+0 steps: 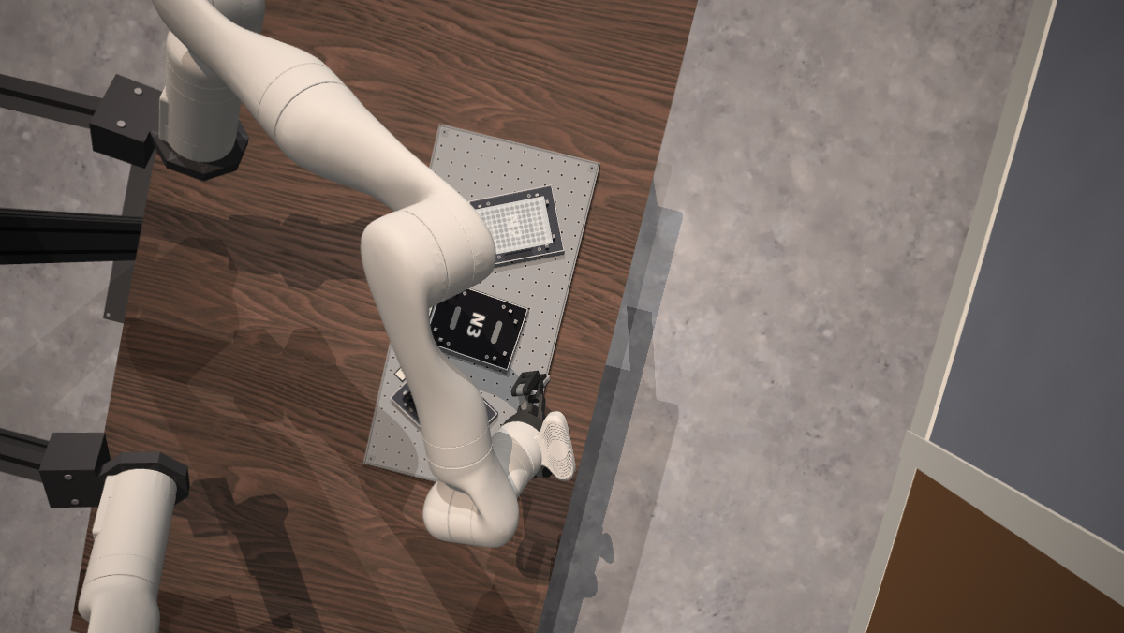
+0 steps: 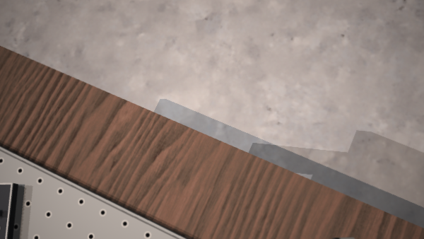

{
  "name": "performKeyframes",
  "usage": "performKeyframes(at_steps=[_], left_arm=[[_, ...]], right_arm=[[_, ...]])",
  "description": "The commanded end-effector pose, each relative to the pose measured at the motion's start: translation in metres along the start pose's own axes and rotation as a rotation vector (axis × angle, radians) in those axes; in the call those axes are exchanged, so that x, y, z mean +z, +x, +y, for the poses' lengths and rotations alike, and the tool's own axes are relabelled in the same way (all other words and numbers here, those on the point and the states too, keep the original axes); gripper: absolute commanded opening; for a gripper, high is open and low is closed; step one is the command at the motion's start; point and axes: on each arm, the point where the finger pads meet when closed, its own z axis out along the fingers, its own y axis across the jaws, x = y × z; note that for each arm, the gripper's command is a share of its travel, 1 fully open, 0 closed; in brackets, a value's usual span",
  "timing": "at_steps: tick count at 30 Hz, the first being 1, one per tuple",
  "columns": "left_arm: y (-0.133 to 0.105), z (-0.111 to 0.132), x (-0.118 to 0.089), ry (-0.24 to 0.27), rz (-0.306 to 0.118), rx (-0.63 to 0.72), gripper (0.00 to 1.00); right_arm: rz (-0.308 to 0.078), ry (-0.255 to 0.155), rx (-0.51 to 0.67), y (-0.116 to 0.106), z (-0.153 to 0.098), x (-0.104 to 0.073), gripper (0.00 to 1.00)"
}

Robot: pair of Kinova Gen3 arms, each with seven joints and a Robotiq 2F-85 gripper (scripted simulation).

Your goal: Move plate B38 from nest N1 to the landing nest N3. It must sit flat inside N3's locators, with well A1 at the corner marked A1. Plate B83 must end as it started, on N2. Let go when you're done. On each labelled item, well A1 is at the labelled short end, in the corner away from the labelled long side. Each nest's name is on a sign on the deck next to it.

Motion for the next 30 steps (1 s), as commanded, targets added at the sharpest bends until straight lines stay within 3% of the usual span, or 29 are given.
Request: performKeyframes(at_steps=[1, 30], left_arm=[[0.001, 0.001, -0.001, -0.002, 0.001, -0.001, 1.000], [0.001, 0.001, -0.001, -0.002, 0.001, -0.001, 1.000]], right_arm=[[-0.015, 0.001, 0.025, -0.001, -0.021, -0.011, 1.000], [-0.134, 0.036, 0.187, -0.002, -0.129, -0.073, 1.000]])
